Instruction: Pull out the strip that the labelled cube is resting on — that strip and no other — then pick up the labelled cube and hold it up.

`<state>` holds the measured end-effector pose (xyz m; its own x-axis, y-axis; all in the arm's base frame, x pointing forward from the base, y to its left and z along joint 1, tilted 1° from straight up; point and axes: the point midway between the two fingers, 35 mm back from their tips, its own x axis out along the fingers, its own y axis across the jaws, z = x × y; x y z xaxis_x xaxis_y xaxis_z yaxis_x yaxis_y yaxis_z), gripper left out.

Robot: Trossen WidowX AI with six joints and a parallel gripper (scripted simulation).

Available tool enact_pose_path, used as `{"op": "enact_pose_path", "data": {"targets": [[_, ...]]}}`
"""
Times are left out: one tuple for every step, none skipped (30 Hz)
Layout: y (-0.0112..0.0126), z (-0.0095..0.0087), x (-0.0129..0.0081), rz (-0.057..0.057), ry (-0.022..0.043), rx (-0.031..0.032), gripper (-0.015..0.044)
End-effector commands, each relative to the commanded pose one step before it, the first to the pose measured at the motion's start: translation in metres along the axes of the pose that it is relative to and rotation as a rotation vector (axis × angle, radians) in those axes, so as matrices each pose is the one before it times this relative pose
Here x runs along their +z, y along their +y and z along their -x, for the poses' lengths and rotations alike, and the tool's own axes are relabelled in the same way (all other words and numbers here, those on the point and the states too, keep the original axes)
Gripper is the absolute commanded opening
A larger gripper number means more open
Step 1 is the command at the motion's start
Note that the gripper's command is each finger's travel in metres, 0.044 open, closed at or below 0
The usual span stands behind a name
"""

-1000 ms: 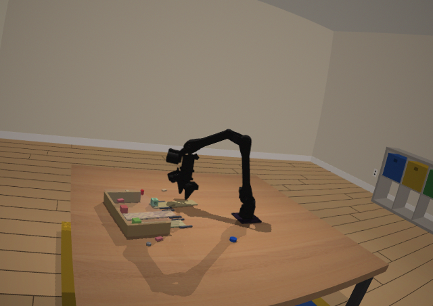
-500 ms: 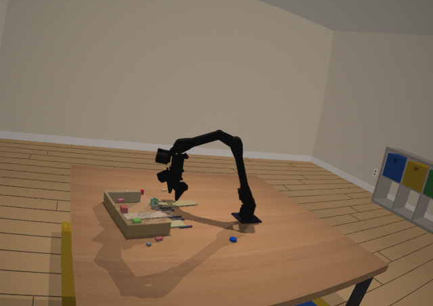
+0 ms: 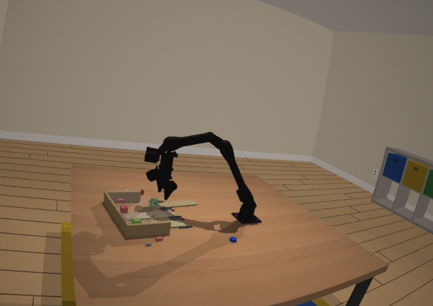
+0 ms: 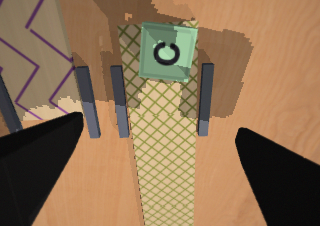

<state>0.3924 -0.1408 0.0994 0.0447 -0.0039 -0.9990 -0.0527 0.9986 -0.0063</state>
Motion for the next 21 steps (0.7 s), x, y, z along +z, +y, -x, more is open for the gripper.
{"op": "enact_pose_path", "data": {"targets": [[0.00039,0.00584,0.01283,-0.0039,-0.00862,-0.00851,0.0440],[0.00028,0.00084,0.00312,0.0000,-0.00026,0.00003,0.0440],[0.00021,0.00097,0.00312,0.0000,-0.00025,0.00003,0.0440],[0.00028,0.00104,0.00342,0.0000,-0.00028,0.00003,0.0440],[0.00017,0.00117,0.00322,0.0000,-0.00026,0.00002,0.0440],[0.00022,0.00111,0.00311,0.0000,-0.00025,0.00003,0.0440],[0.00005,0.00135,0.00307,0.0000,-0.00025,0.00001,0.0440],[0.00010,0.00136,0.00312,0.0000,-0.00025,0.00002,0.0440],[0.00008,0.00087,0.00197,0.0000,-0.00016,0.00001,0.0440],[0.00003,0.00028,0.00065,0.0000,-0.00005,0.00000,0.0440],[-0.00001,-0.00026,0.00002,0.0000,0.00000,0.00000,0.0414],[-0.00003,-0.00079,0.00007,0.0000,-0.00001,0.00000,0.0388],[-0.00003,-0.00105,0.00009,0.0000,-0.00001,0.00000,0.0361],[-0.00005,-0.00154,0.00013,0.0000,-0.00001,0.00000,0.0335],[-0.00005,-0.00162,0.00013,0.0000,-0.00001,0.00000,0.0309],[-0.00004,-0.00163,0.00012,0.0000,-0.00001,0.00000,0.0282],[-0.00004,-0.00163,0.00011,0.0000,-0.00001,0.00000,0.0256],[-0.00004,-0.00163,0.00010,0.0000,-0.00001,0.00000,0.0250],[-0.00003,-0.00163,0.00009,0.0000,-0.00001,0.00000,0.0250],[-0.00003,-0.00163,0.00008,0.0000,-0.00001,0.00000,0.0250],[-0.00003,-0.00163,0.00007,0.0000,-0.00001,0.00000,0.0250]]}}
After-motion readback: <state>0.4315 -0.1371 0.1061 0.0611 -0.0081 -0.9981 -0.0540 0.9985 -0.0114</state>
